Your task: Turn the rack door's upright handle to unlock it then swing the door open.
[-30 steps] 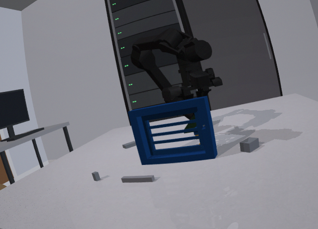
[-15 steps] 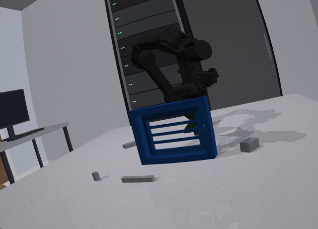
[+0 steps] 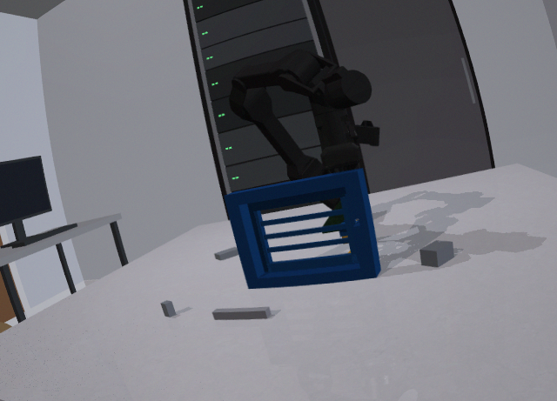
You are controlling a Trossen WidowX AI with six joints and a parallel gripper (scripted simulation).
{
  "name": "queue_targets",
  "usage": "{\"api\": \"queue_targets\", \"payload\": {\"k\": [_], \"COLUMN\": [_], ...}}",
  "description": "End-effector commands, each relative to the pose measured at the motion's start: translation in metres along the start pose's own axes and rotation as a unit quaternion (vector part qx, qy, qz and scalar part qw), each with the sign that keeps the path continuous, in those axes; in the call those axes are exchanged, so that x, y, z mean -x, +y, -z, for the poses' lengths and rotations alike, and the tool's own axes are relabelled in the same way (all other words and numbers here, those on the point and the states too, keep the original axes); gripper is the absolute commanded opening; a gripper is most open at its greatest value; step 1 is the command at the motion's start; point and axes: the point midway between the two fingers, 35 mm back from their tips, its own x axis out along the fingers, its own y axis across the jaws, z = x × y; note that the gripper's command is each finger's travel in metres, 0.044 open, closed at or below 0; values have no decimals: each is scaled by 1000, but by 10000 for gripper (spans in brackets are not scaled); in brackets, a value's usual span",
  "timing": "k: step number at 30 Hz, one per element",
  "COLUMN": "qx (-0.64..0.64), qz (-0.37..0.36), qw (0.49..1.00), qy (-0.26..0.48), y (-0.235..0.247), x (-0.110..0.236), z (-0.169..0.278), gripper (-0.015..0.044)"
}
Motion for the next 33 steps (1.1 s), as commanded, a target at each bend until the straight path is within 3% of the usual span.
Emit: {"api": "queue_targets", "payload": {"k": [1, 10, 21, 33], "qx": [11, 11, -222, -498], "qz": [0, 0, 1, 2], "qw": [1000, 1000, 975, 867], "qy": [4, 4, 4, 4], "y": [0, 0, 0, 0], "x": [-1, -1, -1, -1], "z": [2, 2, 2, 2], "gripper": [62, 282, 282, 282]}}
